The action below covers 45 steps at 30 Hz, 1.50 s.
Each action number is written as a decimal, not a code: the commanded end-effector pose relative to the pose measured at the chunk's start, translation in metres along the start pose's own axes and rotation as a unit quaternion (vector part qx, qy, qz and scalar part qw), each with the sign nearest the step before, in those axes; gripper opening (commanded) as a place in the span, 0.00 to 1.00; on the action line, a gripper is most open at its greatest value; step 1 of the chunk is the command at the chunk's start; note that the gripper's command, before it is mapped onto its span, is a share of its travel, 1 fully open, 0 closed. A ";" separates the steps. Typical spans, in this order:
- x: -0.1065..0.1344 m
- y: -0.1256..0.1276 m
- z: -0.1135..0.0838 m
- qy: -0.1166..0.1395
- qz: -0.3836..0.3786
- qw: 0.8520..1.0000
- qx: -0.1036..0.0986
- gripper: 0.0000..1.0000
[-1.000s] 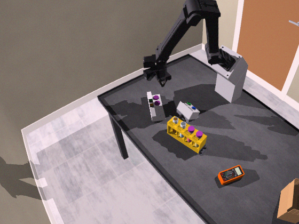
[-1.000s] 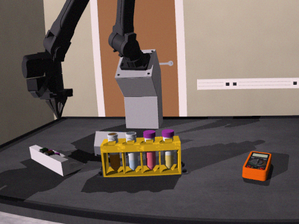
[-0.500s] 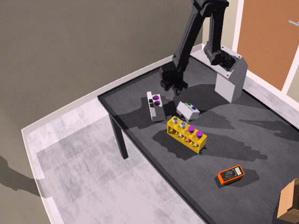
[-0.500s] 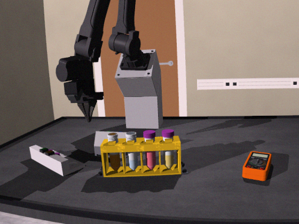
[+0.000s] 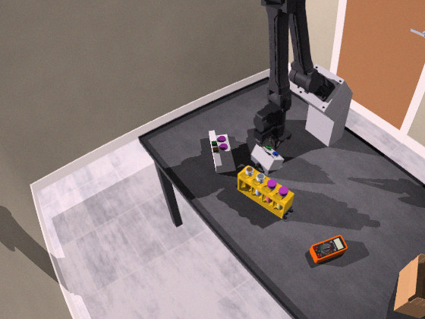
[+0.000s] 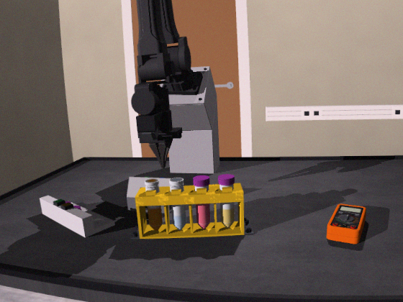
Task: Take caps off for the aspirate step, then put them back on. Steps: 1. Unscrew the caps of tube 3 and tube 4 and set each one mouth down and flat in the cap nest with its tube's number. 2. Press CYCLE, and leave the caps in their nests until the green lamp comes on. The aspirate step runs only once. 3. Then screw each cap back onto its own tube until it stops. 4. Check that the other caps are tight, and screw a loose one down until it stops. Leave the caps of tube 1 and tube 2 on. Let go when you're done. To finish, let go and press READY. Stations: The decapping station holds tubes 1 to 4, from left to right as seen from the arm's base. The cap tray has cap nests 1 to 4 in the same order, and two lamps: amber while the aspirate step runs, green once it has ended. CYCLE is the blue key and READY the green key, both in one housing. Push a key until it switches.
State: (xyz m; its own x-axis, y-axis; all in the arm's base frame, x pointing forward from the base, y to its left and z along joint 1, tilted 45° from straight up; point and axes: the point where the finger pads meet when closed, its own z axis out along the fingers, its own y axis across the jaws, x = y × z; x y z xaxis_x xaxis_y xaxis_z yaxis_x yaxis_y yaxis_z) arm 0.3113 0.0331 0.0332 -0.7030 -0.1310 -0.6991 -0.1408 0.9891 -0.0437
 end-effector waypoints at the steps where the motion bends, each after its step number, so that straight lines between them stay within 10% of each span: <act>1: -0.006 0.005 0.005 -0.010 0.033 0.999 0.001 0.00; 45: 0.007 -0.004 0.001 -0.009 0.031 0.999 0.004 0.00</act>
State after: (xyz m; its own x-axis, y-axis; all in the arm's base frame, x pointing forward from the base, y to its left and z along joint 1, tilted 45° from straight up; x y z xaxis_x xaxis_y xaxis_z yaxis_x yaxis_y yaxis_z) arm 0.3090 0.0304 0.0269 -0.7027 -0.0656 -0.7085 -0.0918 0.9958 -0.0012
